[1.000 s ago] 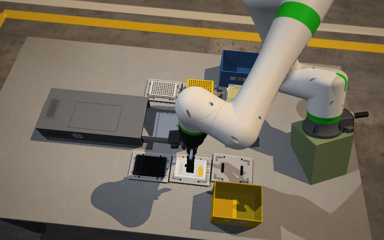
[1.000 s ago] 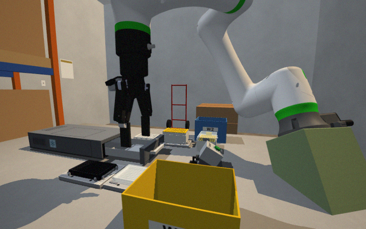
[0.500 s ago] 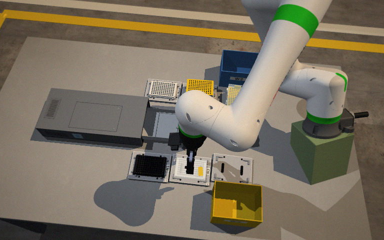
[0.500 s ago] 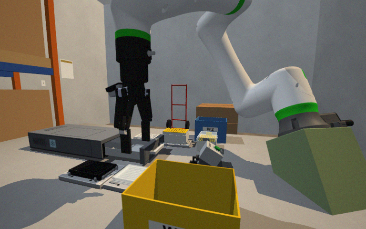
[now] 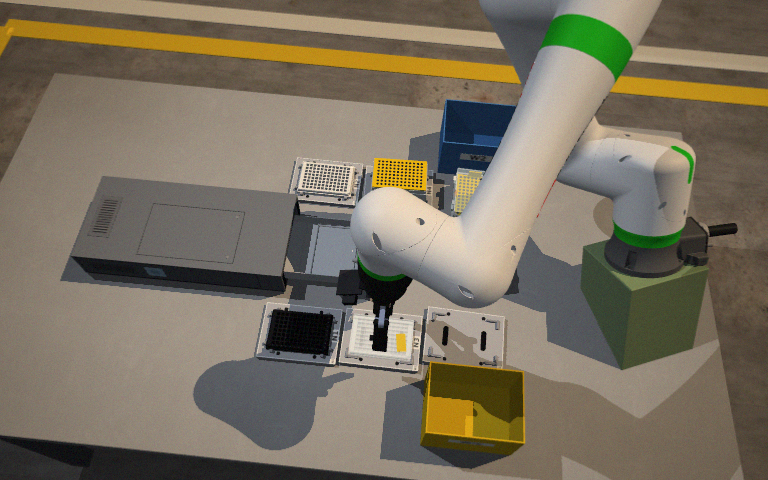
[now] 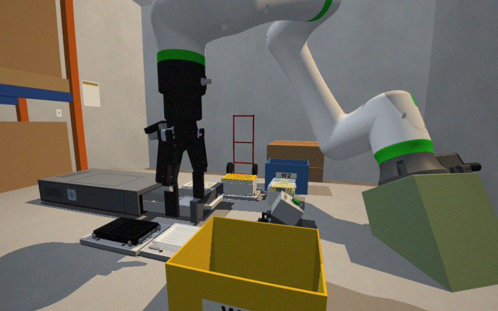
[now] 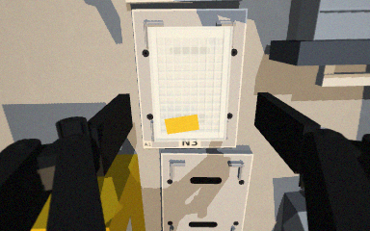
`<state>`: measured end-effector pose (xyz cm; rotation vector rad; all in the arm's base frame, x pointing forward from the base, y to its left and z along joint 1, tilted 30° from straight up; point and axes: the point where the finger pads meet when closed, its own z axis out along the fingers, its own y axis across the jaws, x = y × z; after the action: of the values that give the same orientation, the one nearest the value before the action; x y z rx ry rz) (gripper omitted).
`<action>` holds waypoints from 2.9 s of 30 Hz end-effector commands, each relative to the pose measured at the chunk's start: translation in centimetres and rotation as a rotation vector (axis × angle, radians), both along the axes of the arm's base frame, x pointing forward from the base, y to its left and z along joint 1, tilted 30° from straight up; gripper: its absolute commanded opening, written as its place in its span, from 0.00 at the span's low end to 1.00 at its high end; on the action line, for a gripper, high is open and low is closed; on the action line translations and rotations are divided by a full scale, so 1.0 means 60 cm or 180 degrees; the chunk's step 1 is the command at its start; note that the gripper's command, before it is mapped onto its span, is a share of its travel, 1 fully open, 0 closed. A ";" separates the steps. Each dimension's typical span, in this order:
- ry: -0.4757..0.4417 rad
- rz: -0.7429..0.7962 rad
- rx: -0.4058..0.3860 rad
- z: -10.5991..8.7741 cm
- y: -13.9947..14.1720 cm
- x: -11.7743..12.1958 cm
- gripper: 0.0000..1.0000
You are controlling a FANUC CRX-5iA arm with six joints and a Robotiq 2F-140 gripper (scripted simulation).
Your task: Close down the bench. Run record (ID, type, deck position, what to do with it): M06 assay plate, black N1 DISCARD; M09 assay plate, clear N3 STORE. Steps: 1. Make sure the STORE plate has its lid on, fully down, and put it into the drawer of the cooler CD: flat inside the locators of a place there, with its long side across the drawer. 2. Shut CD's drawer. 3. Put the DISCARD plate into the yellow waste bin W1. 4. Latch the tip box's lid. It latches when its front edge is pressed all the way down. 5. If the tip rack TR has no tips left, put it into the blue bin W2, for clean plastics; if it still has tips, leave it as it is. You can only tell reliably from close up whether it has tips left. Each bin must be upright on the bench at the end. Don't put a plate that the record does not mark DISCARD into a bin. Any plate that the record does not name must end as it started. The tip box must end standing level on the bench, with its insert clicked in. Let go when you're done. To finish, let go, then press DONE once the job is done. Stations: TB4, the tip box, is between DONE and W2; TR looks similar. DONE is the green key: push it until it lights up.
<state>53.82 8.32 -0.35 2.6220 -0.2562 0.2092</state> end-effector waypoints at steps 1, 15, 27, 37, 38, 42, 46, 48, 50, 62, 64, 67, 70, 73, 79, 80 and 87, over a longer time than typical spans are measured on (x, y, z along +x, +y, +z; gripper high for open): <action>-0.0005 0.0003 0.0002 -0.004 -0.002 0.001 0.70; -0.0005 0.0003 0.0002 -0.027 -0.015 0.004 0.70; -0.0005 0.0003 0.0002 -0.046 -0.026 0.006 0.70; -0.0005 0.0003 0.0002 -0.066 -0.036 0.009 0.70; -0.0005 0.0003 0.0002 -0.068 -0.038 0.009 0.70; -0.0005 0.0003 0.0002 -0.071 -0.040 0.009 0.70; -0.0005 0.0003 0.0002 -0.079 -0.044 0.010 0.70; -0.0005 0.0003 0.0002 -0.083 -0.046 0.011 0.70; -0.0005 0.0003 0.0002 -0.085 -0.047 0.011 0.70; -0.0005 0.0003 0.0002 -0.098 -0.055 0.013 0.70; -0.0005 0.0003 0.0002 -0.102 -0.057 0.013 0.70; -0.0005 0.0003 0.0002 -0.108 -0.060 0.014 0.70; -0.0005 0.0003 0.0002 -0.114 -0.064 0.014 0.70; -0.0005 0.0003 0.0002 -0.115 -0.065 0.015 0.70; -0.0005 0.0003 0.0002 -0.115 -0.064 0.015 0.70; -0.0005 0.0003 0.0002 -0.115 -0.064 0.015 0.69; -0.0005 0.0003 0.0002 -0.115 -0.064 0.015 0.66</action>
<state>54.62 4.38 -7.32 2.6217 -0.2562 0.2090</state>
